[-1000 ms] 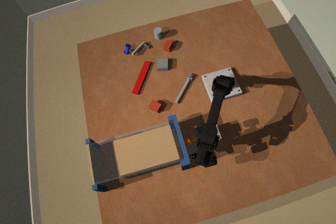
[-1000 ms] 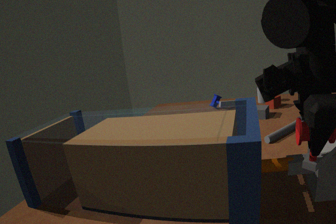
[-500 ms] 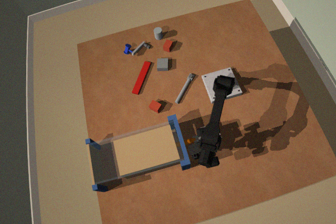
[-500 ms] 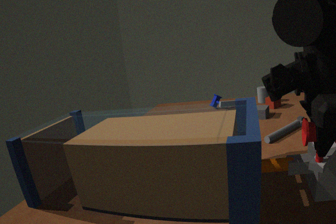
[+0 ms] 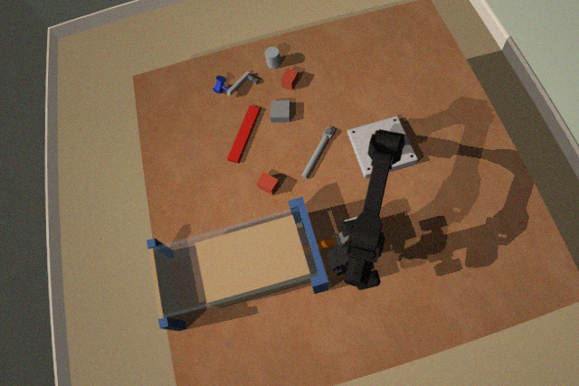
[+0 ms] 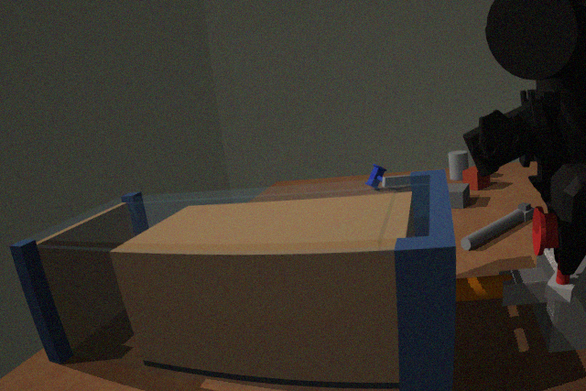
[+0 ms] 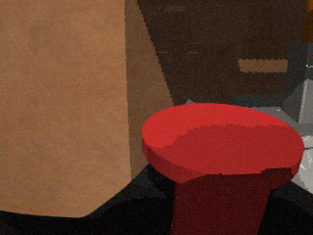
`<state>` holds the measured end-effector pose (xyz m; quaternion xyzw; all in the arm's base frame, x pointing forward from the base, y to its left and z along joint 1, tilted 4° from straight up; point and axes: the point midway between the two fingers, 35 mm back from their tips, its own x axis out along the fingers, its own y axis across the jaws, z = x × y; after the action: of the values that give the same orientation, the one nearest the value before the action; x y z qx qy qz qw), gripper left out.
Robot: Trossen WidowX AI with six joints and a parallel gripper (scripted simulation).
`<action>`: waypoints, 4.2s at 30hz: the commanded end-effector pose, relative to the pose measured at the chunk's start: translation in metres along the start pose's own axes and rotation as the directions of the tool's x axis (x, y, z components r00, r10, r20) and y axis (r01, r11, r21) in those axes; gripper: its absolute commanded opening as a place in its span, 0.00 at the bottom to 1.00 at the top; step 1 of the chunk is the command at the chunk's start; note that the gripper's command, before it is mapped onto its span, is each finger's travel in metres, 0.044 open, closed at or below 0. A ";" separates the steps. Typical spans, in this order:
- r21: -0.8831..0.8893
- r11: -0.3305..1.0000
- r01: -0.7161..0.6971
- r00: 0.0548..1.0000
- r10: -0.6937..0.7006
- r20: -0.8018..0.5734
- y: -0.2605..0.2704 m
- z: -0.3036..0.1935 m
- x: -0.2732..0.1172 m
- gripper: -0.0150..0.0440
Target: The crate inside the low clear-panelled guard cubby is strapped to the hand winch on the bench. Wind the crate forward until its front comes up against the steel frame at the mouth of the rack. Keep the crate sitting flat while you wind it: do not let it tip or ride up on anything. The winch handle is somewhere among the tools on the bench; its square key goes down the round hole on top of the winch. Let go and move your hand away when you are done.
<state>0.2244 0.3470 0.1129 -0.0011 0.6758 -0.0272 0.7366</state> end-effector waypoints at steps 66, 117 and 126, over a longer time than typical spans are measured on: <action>-0.050 0.999 -0.007 0.999 0.005 -0.048 0.004 -0.086 -0.002 0.25; -0.051 0.999 -0.005 0.999 0.002 -0.051 -0.028 -0.127 -0.003 0.25; -0.051 0.999 -0.004 0.999 0.002 -0.052 -0.035 -0.132 -0.003 0.25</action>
<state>0.1006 0.3266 0.1079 -0.0071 0.6881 -0.0011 0.7256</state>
